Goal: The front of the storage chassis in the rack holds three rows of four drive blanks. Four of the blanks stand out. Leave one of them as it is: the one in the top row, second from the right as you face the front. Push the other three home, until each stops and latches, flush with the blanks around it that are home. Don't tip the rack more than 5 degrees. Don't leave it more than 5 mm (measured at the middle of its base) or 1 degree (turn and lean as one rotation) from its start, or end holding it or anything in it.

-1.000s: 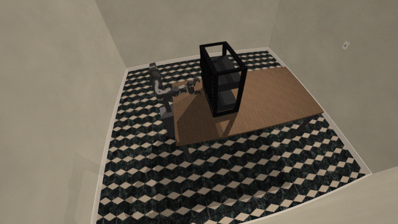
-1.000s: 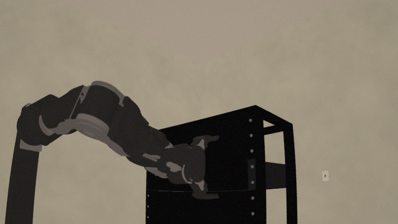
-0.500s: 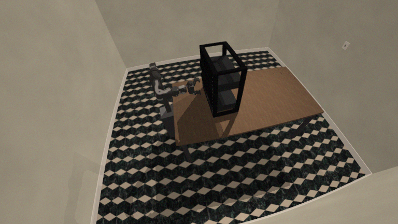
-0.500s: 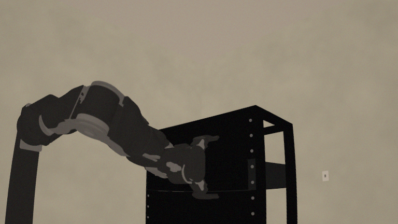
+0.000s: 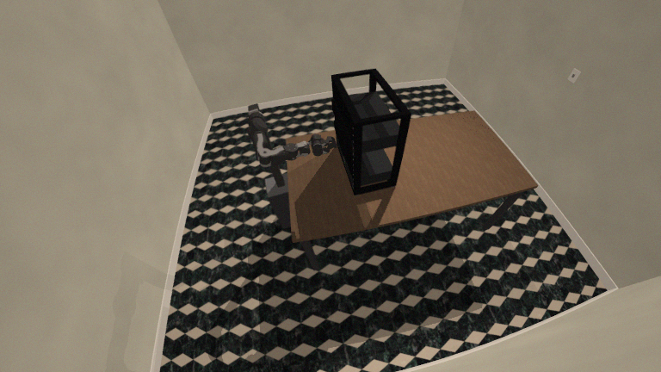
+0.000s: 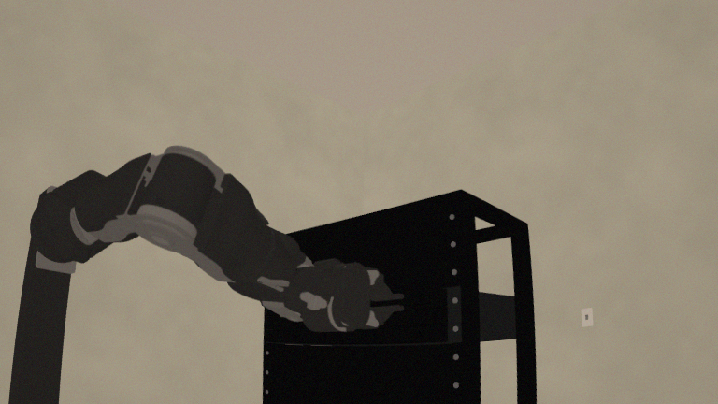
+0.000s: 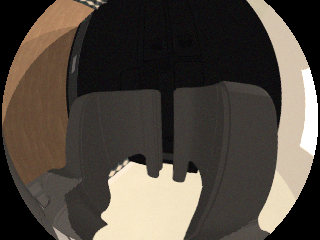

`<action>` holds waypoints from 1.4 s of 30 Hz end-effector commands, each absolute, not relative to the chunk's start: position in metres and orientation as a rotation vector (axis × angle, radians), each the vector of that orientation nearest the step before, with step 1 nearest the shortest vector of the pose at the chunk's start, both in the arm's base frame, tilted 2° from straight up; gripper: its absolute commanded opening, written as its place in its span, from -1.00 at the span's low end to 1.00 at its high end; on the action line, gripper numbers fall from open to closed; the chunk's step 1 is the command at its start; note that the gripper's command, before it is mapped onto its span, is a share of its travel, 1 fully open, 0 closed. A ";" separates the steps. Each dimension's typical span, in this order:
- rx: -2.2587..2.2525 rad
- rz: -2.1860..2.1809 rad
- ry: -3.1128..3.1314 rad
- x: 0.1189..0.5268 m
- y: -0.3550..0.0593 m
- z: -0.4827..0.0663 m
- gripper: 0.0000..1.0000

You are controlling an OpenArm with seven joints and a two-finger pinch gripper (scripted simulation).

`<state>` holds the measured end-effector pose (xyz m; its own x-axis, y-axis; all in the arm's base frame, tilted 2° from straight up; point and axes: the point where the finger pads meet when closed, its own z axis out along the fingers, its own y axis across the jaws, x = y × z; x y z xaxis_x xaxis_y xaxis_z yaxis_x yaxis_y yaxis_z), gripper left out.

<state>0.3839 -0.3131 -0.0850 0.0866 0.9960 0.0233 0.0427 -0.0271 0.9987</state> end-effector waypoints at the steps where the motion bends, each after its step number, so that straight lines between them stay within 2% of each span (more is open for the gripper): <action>1: 1.293 1.148 1.164 0.385 -0.312 -0.082 -1.00; 26: 1.290 1.150 1.164 0.383 -0.307 -0.082 -1.00; 33: 1.290 1.150 1.164 0.376 -0.284 -0.089 -1.00; 42: 1.290 1.150 1.163 0.353 -0.212 -0.109 -1.00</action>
<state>0.3535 -0.2060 -0.1124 0.0422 0.9977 0.0524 0.0542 -0.0546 0.9970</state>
